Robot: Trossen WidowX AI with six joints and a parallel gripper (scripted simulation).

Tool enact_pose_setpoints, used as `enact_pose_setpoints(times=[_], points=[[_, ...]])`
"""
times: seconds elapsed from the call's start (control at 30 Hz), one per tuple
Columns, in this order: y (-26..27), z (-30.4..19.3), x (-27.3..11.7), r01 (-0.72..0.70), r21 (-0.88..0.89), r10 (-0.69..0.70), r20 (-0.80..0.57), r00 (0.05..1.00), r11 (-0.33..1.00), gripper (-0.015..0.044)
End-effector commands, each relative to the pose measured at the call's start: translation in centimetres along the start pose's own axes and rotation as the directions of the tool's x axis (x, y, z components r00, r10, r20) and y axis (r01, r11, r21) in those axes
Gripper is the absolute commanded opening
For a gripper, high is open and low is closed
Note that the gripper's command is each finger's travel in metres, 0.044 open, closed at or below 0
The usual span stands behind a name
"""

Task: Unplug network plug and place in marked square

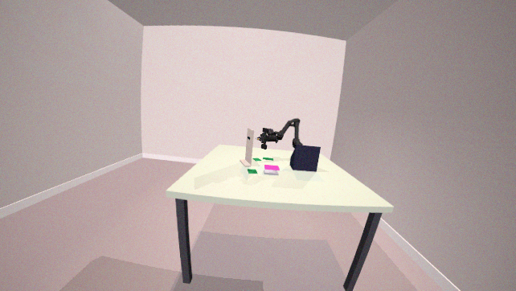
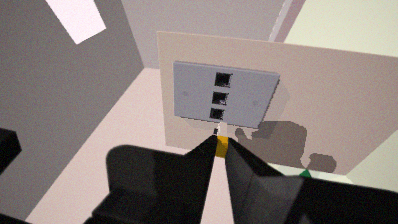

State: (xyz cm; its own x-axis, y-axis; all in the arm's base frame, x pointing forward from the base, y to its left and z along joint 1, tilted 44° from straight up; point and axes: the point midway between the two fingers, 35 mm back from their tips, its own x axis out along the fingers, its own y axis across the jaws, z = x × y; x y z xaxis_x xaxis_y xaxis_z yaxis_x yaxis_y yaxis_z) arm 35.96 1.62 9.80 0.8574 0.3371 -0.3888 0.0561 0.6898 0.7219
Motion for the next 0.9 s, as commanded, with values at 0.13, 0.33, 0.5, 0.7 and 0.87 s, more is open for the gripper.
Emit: enact_pose_setpoints(times=[0.13,0.33,0.5,0.7,0.87], points=[[0.0,-0.2,-0.5,-0.001,-0.004,0.001,-0.003,1.000,1.000,0.0000],[0.0,-0.2,-0.8,-0.001,-0.004,0.001,-0.003,1.000,1.000,0.0000],[0.0,-0.2,-1.0,-0.001,-0.004,0.001,-0.003,1.000,1.000,0.0000],[0.0,-0.3,-1.3,-0.001,-0.004,0.001,-0.003,1.000,1.000,0.0000],[0.0,-0.3,-1.5,-0.001,-0.004,0.001,-0.003,1.000,1.000,0.0000]])
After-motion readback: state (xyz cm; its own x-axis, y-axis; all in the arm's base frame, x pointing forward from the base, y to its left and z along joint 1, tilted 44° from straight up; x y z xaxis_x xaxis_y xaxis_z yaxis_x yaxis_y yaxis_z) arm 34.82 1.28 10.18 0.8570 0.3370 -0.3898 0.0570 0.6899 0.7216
